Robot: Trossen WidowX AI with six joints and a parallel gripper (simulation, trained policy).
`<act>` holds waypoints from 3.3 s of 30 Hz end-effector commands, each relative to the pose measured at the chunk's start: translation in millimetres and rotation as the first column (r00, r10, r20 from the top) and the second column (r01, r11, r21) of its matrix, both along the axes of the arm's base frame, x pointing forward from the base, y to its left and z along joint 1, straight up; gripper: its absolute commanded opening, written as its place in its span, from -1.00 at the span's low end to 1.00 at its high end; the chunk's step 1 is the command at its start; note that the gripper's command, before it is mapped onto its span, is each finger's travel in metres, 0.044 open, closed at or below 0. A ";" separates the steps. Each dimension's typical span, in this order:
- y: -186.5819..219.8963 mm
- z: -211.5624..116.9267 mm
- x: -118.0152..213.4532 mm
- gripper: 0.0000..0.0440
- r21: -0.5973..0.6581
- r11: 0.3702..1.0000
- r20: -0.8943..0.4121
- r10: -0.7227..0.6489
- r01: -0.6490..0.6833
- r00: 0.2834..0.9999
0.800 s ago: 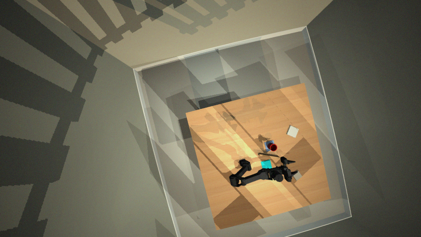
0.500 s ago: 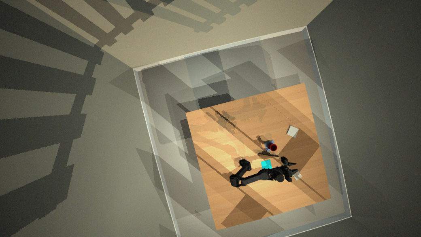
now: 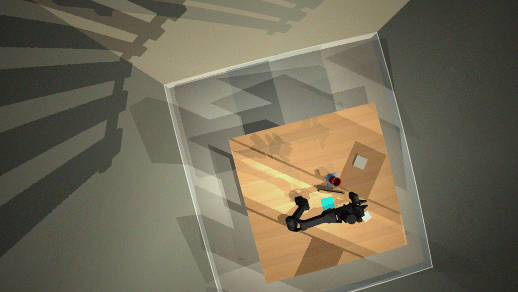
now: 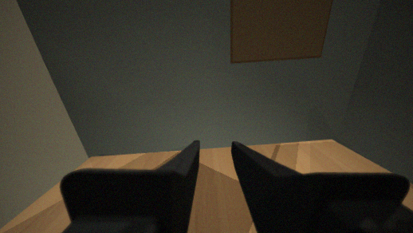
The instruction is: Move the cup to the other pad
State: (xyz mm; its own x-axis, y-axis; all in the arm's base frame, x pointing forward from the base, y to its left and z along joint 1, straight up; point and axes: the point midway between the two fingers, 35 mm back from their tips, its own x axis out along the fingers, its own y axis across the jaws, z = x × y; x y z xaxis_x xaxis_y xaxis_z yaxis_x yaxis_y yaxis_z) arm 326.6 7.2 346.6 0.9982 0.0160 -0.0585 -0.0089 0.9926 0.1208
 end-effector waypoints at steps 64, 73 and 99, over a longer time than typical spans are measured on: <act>70.4 -51.5 40.1 -0.43 0.469 0.785 -0.743 0.102 0.405 0.662; 73.1 -74.4 35.8 -0.46 0.403 0.764 -0.833 0.077 0.504 0.548; 68.6 -146.1 5.4 -0.32 0.074 0.752 -0.986 -0.044 0.655 0.161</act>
State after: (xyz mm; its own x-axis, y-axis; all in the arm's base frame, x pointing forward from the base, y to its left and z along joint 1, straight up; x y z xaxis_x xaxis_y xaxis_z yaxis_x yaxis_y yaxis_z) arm 334.2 77.2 208.1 0.1671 0.0265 -0.9856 0.7255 0.6736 0.1411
